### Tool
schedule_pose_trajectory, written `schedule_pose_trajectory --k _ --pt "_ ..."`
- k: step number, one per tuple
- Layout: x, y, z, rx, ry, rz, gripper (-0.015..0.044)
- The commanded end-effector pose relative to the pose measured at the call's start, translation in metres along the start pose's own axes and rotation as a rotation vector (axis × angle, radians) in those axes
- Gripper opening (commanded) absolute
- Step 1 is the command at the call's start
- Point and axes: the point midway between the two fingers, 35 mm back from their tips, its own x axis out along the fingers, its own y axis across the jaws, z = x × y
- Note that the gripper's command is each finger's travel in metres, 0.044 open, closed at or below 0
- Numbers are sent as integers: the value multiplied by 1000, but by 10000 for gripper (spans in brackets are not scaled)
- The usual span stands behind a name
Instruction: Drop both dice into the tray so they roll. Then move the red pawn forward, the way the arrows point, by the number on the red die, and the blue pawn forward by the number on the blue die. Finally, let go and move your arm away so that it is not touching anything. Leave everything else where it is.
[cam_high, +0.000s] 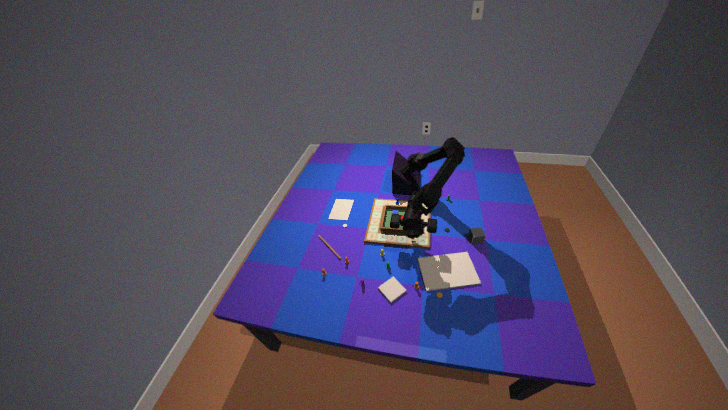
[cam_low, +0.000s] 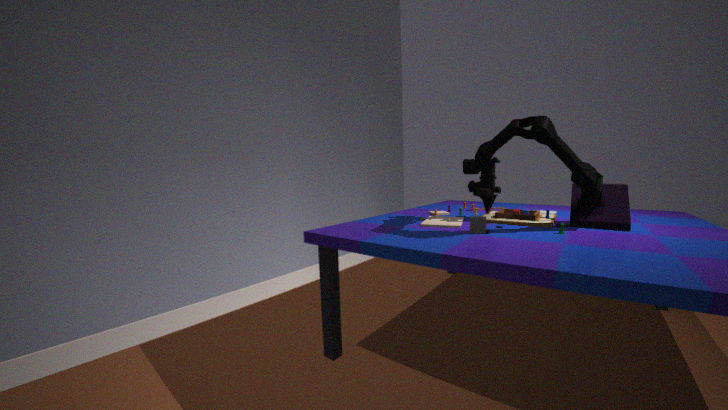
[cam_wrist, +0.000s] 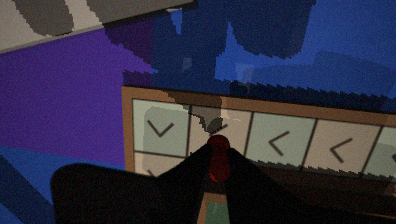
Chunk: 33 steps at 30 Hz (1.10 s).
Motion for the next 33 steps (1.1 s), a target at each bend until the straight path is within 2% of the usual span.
schedule_pose_trajectory --k 1,11,27,28,31,33 --pt "1 -1 1 6 -7 4 0" --pt "16 -1 1 6 -7 5 0" --pt "10 0 2 0 -7 1 420" --pt "2 -1 2 1 -7 1 440" --pt "-33 -1 1 6 -7 2 440" --pt "-36 -1 1 6 -7 3 440"
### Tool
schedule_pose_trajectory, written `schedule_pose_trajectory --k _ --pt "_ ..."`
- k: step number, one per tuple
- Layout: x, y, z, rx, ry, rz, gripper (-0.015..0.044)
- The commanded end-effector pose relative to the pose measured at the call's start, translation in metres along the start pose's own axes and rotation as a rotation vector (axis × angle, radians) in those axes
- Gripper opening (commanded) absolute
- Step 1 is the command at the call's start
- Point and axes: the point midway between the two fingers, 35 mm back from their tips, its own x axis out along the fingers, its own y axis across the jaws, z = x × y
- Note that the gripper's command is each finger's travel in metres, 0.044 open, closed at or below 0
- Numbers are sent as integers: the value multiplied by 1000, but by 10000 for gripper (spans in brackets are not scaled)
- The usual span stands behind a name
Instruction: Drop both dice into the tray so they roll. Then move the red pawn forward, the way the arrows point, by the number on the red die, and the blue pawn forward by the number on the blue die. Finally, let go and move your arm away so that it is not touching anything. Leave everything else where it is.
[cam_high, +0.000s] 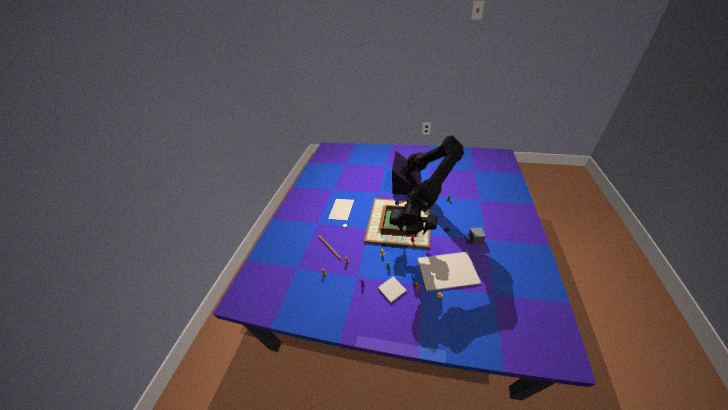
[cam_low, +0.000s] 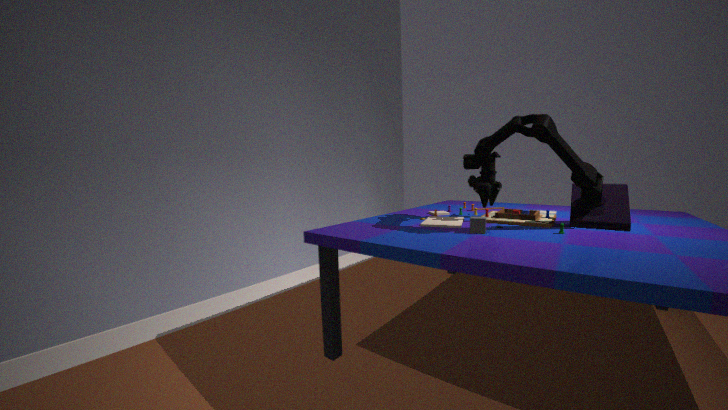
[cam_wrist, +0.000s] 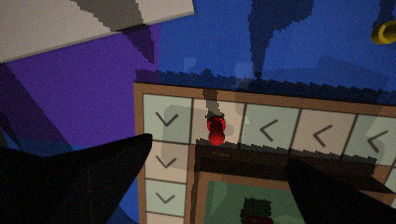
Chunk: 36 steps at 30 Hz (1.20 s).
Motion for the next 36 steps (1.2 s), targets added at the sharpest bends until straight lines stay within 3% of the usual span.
schedule_pose_trajectory --k 1,2,11,21,36 --pt "-15 1 2 -8 -12 -3 440" --pt "-15 1 2 -8 -12 -3 440" --pt "-33 -70 -84 -242 -10 -37 204" --pt "-19 -102 -212 -546 1 -12 200" --pt "0 -104 -220 -551 1 -10 200"
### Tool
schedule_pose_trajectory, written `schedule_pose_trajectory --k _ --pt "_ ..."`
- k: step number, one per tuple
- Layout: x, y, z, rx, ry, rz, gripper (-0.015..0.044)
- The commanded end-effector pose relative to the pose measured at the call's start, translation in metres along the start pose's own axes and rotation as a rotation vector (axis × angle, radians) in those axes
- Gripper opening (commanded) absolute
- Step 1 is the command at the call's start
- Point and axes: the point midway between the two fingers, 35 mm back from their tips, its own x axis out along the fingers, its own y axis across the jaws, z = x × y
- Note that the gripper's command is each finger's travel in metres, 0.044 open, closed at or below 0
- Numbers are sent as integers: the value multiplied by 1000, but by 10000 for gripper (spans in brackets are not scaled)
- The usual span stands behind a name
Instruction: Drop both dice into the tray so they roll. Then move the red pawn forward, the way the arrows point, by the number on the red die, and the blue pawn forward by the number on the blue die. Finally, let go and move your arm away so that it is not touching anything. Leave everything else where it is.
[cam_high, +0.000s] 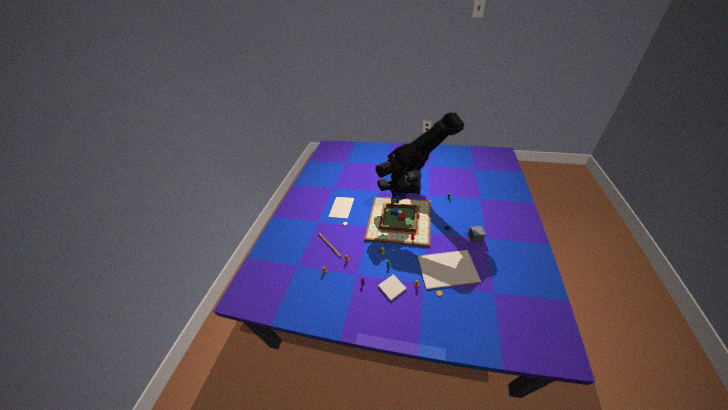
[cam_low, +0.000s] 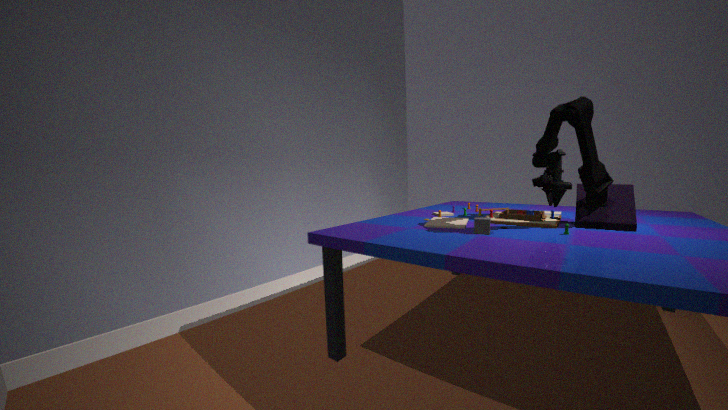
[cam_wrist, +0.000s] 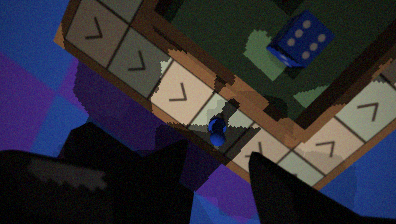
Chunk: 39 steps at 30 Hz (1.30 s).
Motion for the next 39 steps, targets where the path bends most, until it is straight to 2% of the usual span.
schedule_pose_trajectory --k 1,25,30,39 --pt "6 0 0 4 -5 1 200" --pt "41 1 0 4 -6 3 200" --pt "41 1 0 4 -6 3 69" --pt "41 1 0 4 -6 3 9"
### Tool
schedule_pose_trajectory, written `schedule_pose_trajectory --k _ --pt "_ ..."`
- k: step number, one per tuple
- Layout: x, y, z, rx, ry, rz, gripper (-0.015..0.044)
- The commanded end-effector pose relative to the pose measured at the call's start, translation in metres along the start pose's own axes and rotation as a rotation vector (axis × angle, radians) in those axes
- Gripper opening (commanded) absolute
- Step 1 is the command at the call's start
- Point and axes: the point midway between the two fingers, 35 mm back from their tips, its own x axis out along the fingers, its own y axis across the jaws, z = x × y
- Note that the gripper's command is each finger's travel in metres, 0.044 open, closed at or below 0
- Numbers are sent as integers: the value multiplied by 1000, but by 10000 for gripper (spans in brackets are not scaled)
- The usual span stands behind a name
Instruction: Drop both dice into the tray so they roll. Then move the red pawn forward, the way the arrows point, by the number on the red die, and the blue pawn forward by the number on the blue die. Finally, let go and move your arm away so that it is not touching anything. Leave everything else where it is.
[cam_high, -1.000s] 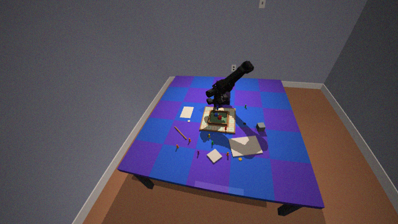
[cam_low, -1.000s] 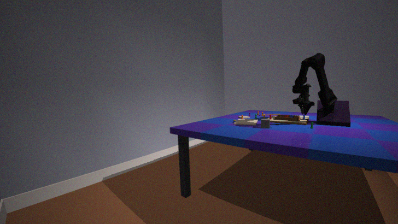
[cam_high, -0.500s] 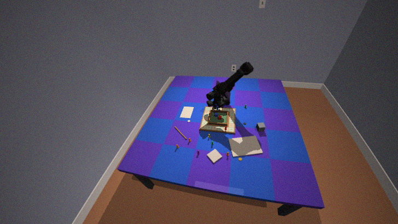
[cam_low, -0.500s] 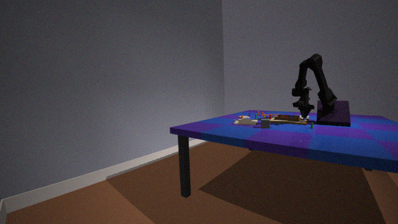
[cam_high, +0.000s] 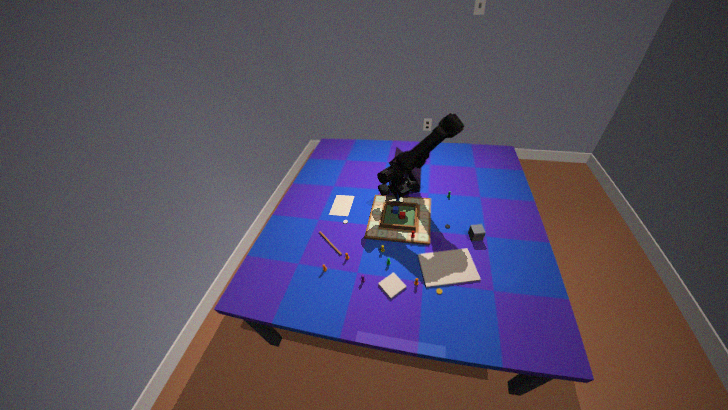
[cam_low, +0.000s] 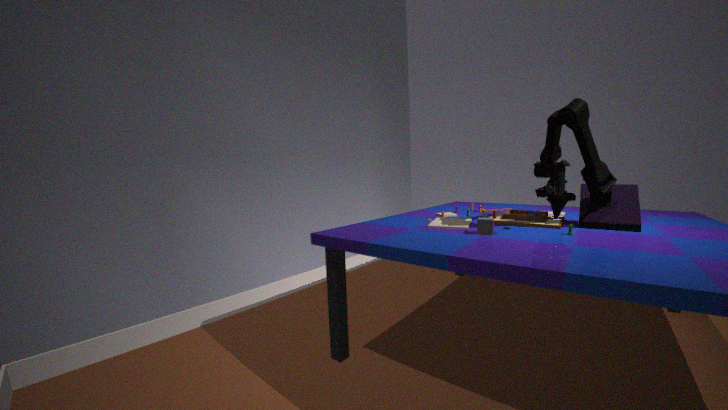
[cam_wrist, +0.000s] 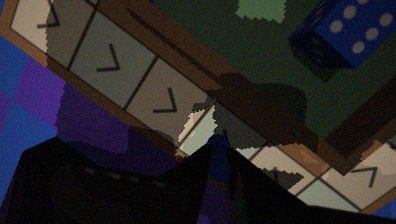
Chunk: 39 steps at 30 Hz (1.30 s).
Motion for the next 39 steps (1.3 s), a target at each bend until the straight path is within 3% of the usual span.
schedule_pose_trajectory --k 1,25,39 --pt "0 0 1 4 -4 1 0" --pt "-124 -4 8 5 -1 -3 0" --pt "-125 -44 33 3 0 -11 0"
